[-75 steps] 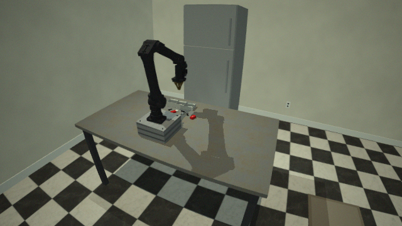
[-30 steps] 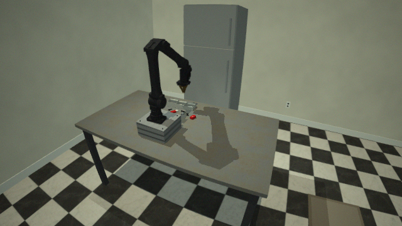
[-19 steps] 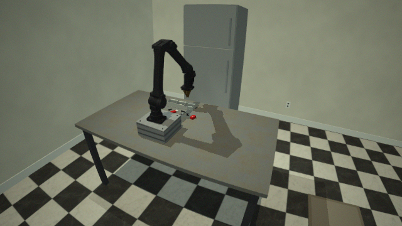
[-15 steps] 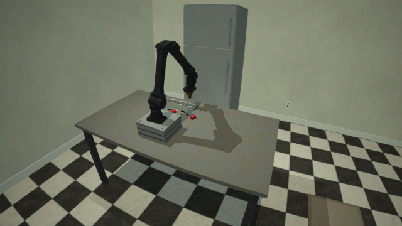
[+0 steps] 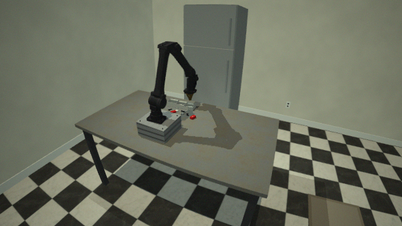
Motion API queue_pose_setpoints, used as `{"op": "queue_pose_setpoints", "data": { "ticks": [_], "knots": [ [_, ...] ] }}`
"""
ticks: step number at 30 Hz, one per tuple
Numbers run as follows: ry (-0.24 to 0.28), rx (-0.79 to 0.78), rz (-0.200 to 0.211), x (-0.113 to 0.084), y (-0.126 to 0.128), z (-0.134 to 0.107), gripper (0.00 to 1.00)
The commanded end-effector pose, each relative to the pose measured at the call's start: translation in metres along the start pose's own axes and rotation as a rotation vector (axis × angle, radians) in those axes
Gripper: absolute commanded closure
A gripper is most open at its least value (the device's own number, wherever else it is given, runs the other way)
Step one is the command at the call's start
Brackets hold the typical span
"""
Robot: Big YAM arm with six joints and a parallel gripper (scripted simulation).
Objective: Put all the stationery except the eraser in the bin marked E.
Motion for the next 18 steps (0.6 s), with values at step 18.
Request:
{"op": "queue_pose_setpoints", "data": {
  "ticks": [18],
  "knots": [
    [-0.038,-0.004,-0.016,-0.0229,-0.0084,0.009,0.92]
  ]
}}
Point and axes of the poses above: the point where the finger pads meet when closed, its own x axis out along the fingers, its own y axis across the jaws, z = x × y, the point moved 1 cm from there along -x, back along the fingers, and after that the axes turned 11 degrees about -x, right-handed, at the moved point
